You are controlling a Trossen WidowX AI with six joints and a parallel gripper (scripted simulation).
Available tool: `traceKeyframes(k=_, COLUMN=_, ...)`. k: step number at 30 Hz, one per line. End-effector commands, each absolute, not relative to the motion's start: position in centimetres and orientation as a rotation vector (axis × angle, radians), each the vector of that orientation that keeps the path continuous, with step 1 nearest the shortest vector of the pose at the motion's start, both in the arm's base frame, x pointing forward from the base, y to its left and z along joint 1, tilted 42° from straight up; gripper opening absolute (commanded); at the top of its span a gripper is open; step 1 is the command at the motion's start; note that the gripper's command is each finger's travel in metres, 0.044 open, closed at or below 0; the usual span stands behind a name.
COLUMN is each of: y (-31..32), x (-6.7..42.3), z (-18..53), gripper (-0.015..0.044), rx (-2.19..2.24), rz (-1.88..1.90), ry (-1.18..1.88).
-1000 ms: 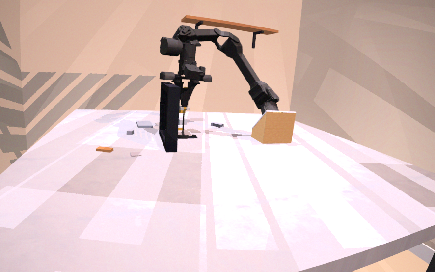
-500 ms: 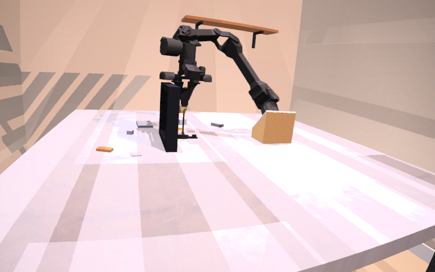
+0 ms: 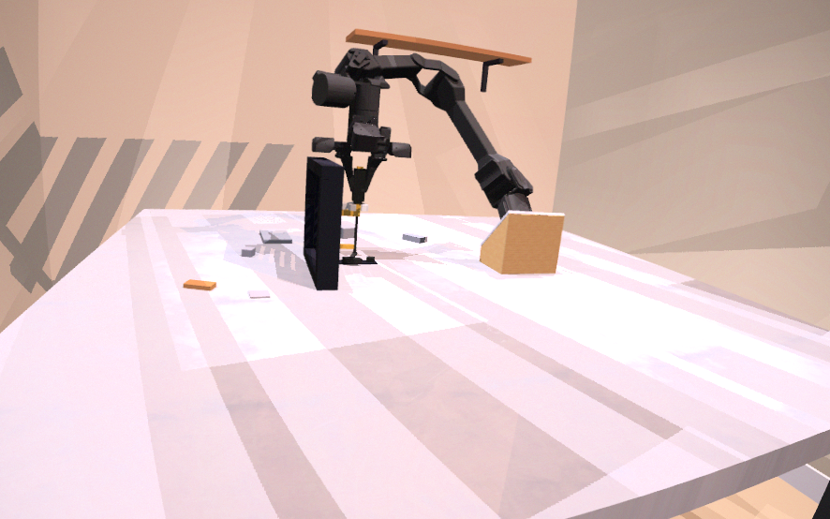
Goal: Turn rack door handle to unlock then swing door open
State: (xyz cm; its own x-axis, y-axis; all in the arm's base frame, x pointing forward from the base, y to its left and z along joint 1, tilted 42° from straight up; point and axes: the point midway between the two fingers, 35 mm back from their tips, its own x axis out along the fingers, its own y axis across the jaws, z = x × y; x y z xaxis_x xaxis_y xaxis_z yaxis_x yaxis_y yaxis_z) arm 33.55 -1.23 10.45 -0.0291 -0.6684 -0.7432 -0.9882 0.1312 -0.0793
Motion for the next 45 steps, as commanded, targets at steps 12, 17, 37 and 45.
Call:
traceKeyframes(k=12, y=-0.3, x=31.7, z=9.7, gripper=0.0017, rx=-1.419, rz=0.379, ry=1.764)
traceKeyframes(k=17, y=0.2, x=30.9, z=9.3, gripper=0.0017, rx=-1.360, rz=0.302, ry=1.760)
traceKeyframes(k=37, y=2.5, x=27.9, z=7.3, gripper=0.0017, rx=-1.145, rz=0.041, ry=1.727)
traceKeyframes(k=45, y=3.7, x=26.8, z=6.3, gripper=0.0017, rx=-1.060, rz=-0.057, ry=1.707)
